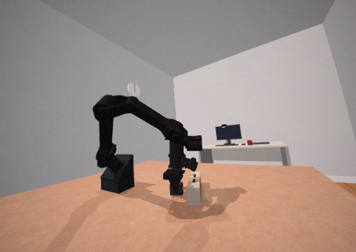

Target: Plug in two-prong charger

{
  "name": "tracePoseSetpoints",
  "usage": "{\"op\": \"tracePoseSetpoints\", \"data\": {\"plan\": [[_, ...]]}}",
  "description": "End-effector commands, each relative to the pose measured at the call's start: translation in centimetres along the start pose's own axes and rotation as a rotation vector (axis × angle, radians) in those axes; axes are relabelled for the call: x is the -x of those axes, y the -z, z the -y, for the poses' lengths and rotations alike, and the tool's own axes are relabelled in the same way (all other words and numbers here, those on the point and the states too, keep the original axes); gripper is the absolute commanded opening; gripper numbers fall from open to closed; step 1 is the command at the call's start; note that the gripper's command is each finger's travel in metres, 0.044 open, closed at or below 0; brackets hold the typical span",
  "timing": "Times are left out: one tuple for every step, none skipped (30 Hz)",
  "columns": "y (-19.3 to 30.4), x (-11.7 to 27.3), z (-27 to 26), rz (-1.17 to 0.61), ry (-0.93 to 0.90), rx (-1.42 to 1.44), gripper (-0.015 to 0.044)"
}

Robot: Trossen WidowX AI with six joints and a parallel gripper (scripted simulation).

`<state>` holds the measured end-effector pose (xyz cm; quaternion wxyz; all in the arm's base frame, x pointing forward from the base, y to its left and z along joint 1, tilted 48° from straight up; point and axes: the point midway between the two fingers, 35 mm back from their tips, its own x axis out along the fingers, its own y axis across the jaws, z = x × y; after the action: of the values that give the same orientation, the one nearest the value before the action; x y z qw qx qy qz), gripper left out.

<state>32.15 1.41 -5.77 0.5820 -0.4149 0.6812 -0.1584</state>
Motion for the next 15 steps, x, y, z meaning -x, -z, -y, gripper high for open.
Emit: {"op": "tracePoseSetpoints", "data": {"plan": [[-0.18,0.08,0.12,0.002,0.003,-0.004,0.0],[-0.19,0.08,0.12,0.002,0.003,-0.004,0.0],[-0.2,0.08,0.12,0.002,0.003,-0.004,0.0],[-0.22,0.08,0.12,0.002,0.003,-0.004,0.0],[-0.23,0.08,0.12,0.002,0.003,-0.004,0.0],[-0.24,0.08,0.12,0.002,0.003,-0.004,0.0],[-0.25,0.08,0.12,0.002,0.003,-0.004,0.0],[-0.26,0.08,0.12,0.002,0.003,-0.004,0.0],[-0.27,0.08,0.12,0.002,0.003,-0.004,0.0],[-0.29,0.09,0.12,0.002,0.003,-0.004,0.0],[-0.3,0.09,0.12,0.002,0.003,-0.004,0.0],[-0.31,0.09,0.12,0.002,0.003,-0.004,0.0],[-0.32,0.09,0.12,0.002,0.003,-0.004,0.0],[-0.33,0.09,0.12,0.002,0.003,-0.004,0.0],[-0.34,0.09,0.12,0.002,0.003,-0.004,0.0]]}}
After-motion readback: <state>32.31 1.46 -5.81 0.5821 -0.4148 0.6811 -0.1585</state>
